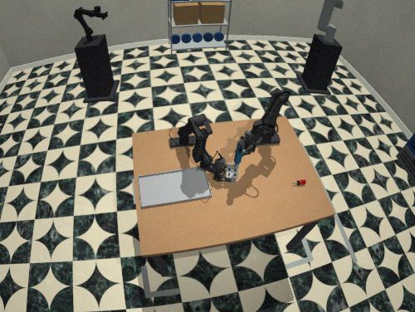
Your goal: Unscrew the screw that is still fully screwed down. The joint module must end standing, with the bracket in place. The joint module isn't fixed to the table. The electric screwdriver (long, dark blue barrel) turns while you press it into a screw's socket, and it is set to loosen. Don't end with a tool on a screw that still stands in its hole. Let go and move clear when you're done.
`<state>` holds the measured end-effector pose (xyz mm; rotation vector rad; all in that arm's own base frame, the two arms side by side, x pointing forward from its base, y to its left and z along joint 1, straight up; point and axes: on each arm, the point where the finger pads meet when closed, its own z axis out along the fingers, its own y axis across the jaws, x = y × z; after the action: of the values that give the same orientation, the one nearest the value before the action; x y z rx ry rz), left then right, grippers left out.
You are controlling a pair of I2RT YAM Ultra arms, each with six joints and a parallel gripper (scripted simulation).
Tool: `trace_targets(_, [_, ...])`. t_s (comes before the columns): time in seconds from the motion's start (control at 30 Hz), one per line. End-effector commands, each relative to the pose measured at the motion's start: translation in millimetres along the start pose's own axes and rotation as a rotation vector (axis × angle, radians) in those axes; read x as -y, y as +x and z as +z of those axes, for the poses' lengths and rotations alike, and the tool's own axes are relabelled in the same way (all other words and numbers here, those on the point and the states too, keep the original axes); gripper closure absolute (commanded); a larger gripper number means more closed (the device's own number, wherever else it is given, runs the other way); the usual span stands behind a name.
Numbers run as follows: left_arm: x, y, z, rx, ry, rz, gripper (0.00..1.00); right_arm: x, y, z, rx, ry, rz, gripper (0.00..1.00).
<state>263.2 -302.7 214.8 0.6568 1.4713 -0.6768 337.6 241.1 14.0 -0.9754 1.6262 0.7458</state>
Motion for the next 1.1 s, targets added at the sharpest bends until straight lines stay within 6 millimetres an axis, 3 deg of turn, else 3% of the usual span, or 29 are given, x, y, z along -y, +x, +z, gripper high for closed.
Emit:
trace_targets(0.0, [4.9,-21.2,0.0,0.075,0.007,-0.009,0.58,-0.8,3.0,7.9,-0.006,-0.016,0.001,0.41])
trace_targets(1.07, [4.5,-18.1,0.1,0.066,0.007,-0.009,0.58,-0.8,3.0,7.9,-0.006,-0.016,0.001,0.41])
